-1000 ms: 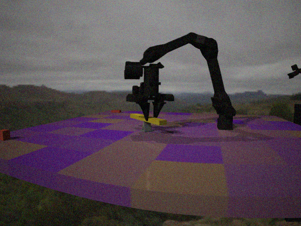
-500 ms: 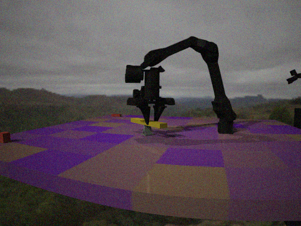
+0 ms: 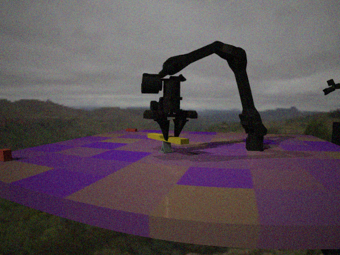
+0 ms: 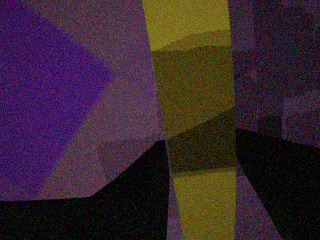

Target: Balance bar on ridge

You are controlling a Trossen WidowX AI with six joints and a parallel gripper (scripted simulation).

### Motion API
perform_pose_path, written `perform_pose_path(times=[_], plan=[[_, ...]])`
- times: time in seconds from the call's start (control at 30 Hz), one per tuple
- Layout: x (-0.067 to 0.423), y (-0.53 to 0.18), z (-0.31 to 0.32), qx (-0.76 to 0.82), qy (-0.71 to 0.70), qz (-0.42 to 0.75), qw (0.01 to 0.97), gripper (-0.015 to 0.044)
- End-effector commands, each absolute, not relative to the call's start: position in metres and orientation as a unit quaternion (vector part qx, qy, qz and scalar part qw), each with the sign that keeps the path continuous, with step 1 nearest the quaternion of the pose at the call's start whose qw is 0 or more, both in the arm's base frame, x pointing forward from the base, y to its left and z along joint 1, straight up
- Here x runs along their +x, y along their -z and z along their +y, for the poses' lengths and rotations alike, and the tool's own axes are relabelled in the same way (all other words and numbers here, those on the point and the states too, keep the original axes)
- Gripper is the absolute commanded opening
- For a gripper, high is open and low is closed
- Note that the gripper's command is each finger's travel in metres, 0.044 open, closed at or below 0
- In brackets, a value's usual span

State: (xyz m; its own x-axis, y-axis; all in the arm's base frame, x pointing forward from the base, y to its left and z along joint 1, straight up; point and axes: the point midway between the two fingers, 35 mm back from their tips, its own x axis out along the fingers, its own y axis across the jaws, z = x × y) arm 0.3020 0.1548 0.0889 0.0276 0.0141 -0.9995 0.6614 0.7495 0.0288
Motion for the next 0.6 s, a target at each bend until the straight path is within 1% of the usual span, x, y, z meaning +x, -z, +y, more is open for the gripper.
perform_pose_path(times=[0.0,0.27,0.57], plan=[[0.302,-0.0887,0.1548,0.258,0.242,0.654,0.668,0.0185],[0.302,-0.0887,0.1548,0.258,0.242,0.654,0.668,0.0185],[0.302,-0.0887,0.1548,0.258,0.242,0.654,0.668,0.0421]])
